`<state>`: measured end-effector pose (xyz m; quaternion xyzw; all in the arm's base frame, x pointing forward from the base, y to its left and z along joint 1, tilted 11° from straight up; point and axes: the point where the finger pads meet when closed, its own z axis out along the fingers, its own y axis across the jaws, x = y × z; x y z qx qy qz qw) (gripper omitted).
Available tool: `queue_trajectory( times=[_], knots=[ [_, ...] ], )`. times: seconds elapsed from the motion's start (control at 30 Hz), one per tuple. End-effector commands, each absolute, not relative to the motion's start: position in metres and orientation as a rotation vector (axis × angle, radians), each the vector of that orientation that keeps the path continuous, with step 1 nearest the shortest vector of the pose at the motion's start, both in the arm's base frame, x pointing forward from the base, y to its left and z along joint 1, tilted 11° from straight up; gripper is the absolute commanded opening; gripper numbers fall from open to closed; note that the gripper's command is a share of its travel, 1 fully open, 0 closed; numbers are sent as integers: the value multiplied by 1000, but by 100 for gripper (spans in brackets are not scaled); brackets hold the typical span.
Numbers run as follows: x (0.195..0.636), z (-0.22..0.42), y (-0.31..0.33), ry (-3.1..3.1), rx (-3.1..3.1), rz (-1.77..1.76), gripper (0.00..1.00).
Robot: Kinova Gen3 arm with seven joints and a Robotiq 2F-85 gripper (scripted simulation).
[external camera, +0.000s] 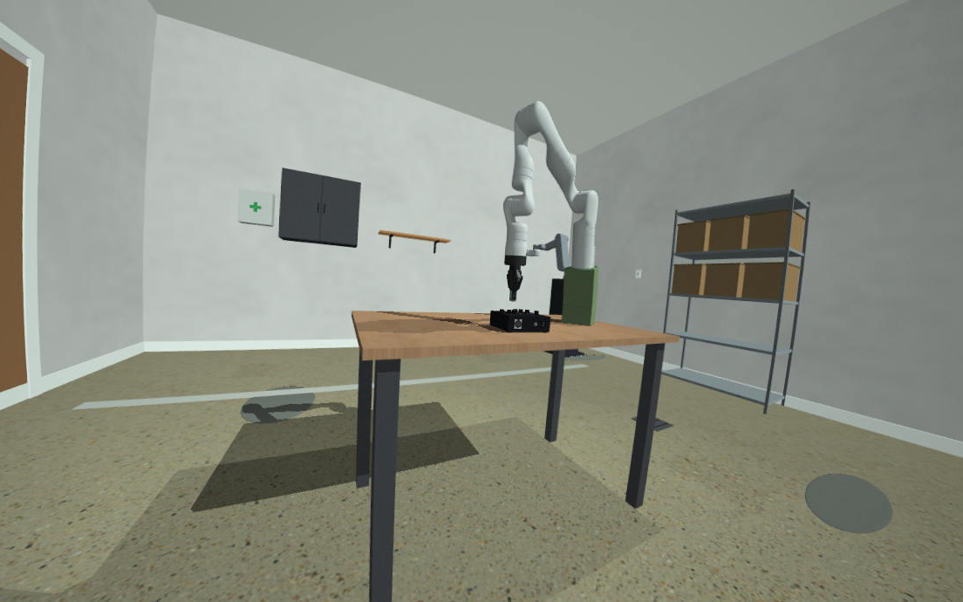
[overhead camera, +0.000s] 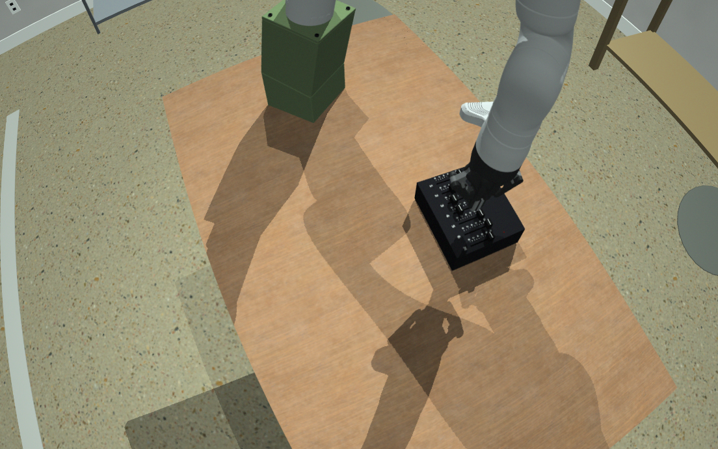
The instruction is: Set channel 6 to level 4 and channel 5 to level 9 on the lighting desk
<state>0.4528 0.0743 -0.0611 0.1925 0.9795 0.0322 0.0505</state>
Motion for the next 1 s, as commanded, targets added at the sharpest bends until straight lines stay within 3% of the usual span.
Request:
queue_trajectory(
  times=[0.0,0.4,0.97],
  knots=[
    [454,-60,81,2943,749,105,0],
    [466,-57,98,2549,1688,198,0],
    [480,-52,113,2087,2265,287,0]
  ],
)
